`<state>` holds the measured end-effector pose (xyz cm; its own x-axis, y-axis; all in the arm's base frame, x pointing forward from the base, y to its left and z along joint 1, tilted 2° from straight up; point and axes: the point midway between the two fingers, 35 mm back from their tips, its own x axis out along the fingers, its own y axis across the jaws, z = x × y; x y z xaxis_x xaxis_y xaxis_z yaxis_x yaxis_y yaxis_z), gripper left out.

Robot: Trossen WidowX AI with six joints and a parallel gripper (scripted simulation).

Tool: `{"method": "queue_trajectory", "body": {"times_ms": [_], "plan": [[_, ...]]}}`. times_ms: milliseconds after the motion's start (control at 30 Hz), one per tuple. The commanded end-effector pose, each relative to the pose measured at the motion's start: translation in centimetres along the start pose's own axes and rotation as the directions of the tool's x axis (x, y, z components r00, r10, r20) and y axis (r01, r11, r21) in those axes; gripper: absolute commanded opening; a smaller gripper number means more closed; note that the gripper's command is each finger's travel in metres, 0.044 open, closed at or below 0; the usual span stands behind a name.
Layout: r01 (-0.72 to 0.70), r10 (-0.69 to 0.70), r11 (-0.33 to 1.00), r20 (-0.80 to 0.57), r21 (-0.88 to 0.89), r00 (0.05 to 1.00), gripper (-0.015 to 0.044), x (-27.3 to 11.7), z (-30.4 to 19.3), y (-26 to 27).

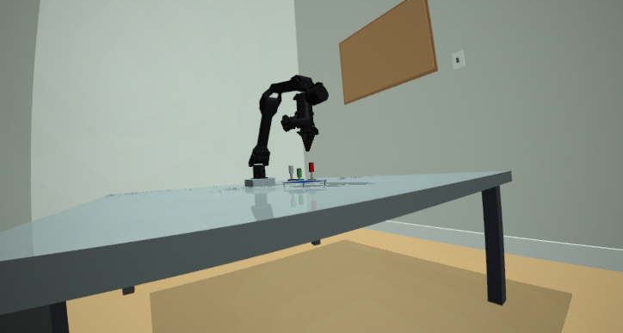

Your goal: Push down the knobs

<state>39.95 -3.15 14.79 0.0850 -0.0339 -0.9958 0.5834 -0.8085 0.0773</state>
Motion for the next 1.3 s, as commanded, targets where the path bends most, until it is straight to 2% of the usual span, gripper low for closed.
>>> {"method": "queue_trajectory", "body": {"times_ms": [0,467,1267], "plan": [[0.012,-0.012,0.992,0.003,0.129,1.000,0.0000,0.1,-0.3,0.0],[0.017,-0.026,0.829,0.009,0.559,1.000,0.0000,-0.4,-1.0,0.1],[0.016,-0.026,0.826,0.009,0.564,1.000,0.0000,2.8,-1.0,0.0]]}}
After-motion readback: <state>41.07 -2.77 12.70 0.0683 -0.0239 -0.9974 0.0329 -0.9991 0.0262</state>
